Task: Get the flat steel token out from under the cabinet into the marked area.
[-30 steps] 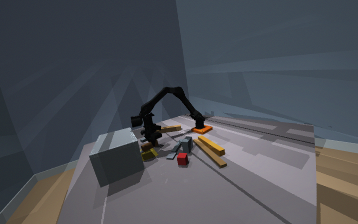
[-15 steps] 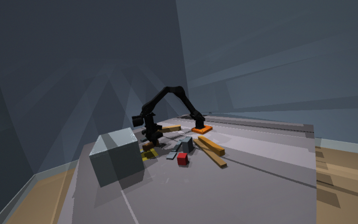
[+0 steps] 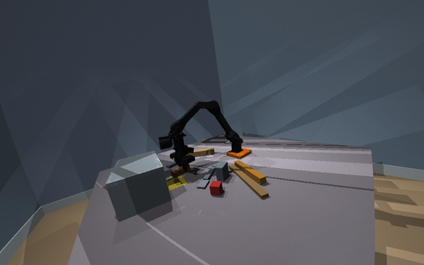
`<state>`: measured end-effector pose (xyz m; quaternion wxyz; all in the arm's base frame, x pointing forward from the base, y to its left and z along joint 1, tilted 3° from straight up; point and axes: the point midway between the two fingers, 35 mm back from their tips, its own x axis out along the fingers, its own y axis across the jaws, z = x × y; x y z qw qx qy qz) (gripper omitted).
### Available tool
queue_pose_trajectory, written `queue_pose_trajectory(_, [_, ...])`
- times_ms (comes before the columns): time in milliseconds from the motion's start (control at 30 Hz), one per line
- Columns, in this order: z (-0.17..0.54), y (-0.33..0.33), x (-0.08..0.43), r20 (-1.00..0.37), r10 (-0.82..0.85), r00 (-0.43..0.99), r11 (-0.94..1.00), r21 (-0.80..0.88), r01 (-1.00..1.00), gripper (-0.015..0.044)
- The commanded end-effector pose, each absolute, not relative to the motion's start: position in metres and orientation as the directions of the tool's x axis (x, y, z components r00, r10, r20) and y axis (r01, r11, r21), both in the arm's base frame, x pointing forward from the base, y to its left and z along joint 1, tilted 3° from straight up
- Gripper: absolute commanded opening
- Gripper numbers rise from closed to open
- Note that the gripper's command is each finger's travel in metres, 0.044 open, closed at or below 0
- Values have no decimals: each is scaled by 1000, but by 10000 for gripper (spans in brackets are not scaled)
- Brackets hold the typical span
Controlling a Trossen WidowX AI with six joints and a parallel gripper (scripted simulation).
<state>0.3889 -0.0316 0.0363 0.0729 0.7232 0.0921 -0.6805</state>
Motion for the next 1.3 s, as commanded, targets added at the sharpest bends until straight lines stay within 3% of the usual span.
queue_pose_trajectory(0, [35,-33,384,-998,36,56,-972,-22,236,0])
queue_pose_trajectory(1267, [32,-43,347,-998,35,53,-972,-22,236,0])
